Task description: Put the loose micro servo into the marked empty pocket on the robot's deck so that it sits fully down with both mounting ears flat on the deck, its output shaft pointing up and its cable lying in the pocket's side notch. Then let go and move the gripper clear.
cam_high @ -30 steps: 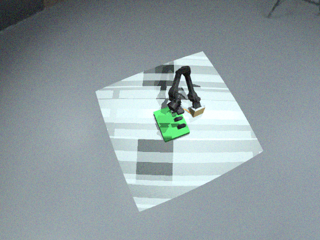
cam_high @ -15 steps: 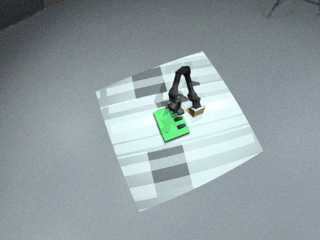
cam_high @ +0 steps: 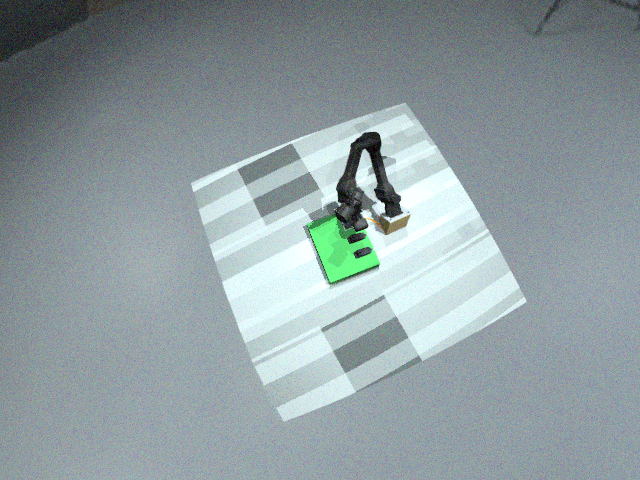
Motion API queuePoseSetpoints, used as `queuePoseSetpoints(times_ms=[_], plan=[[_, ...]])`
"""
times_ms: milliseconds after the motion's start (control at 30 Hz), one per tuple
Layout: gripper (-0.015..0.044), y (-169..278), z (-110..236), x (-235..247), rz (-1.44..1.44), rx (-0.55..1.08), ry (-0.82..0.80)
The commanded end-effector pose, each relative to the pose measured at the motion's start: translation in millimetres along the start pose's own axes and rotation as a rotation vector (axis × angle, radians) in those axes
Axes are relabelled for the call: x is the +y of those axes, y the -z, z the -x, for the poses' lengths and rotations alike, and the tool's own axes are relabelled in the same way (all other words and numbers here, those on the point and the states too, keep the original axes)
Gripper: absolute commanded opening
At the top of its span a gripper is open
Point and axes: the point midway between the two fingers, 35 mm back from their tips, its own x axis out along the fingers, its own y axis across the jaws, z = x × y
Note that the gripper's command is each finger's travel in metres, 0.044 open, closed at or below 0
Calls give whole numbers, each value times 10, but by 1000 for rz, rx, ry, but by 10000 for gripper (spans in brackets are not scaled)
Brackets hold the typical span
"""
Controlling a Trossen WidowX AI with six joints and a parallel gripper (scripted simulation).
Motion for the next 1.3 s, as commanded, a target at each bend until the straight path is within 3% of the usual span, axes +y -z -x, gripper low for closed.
queuePoseSetpoints(times_ms=[0, 1267], plan=[[0, -4, -31, -1, 5, -5, 2], [0, -5, -381, -6, 5, -5, 3]])
